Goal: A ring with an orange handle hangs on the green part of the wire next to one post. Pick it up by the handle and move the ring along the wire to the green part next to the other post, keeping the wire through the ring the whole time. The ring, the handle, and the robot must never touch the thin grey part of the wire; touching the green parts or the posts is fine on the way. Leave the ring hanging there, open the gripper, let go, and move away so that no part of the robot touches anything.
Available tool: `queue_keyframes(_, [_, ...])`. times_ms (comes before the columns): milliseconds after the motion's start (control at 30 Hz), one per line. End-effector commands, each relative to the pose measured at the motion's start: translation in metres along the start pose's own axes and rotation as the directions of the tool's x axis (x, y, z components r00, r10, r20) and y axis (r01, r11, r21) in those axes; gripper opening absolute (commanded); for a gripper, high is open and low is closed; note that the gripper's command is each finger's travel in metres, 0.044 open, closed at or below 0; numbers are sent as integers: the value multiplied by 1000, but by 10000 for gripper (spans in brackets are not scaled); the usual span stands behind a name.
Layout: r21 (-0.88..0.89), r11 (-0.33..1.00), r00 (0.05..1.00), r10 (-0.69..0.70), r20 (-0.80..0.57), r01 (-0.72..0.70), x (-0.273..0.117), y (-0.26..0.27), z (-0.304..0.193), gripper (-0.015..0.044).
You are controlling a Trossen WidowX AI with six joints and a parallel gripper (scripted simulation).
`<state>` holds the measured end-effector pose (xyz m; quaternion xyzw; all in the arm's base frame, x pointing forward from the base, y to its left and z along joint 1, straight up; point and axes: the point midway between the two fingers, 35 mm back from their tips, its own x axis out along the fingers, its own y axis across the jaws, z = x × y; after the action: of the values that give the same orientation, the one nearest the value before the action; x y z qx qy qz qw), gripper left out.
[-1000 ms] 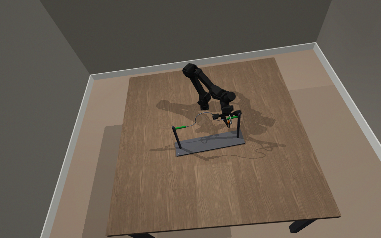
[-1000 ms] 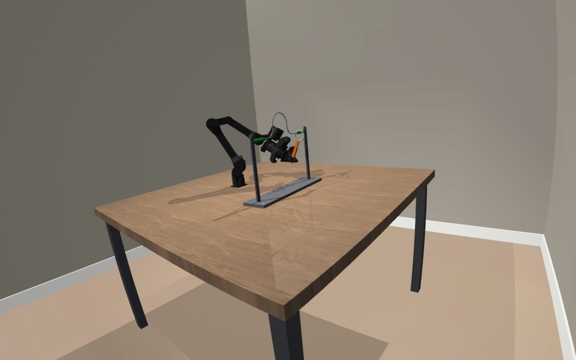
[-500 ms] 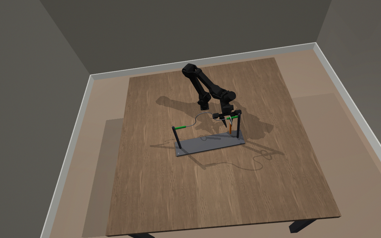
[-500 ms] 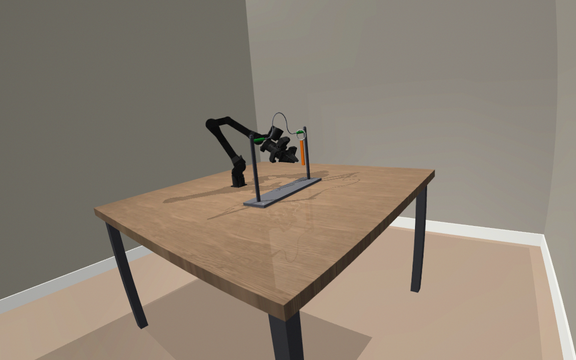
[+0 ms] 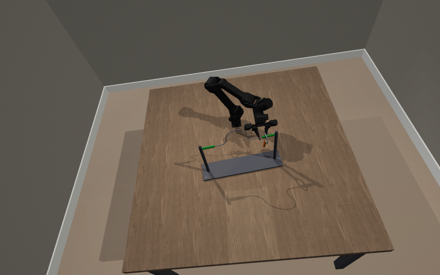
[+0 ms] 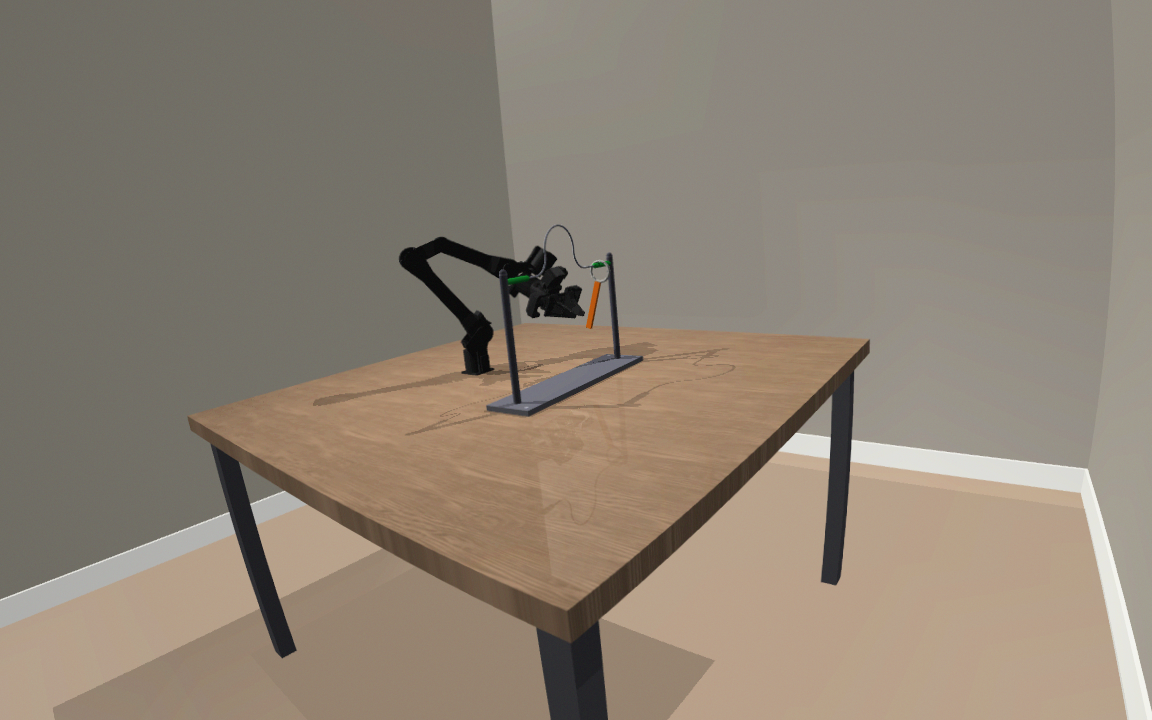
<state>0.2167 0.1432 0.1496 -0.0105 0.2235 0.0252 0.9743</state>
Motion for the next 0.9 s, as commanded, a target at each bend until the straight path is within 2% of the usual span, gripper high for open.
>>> queue_keyframes(0, [8,1000,1000,-4,5,4,-4,-1,1,160])
queue_keyframes(567, [8,1000,1000,-4,5,4,-4,-1,1,160])
queue_keyframes(767, [0,1000,1000,1,6,-1,-43,-2,2,317])
queue_keyframes(867, [-1,1000,1000,3,12,-3,-49,-3,3,396])
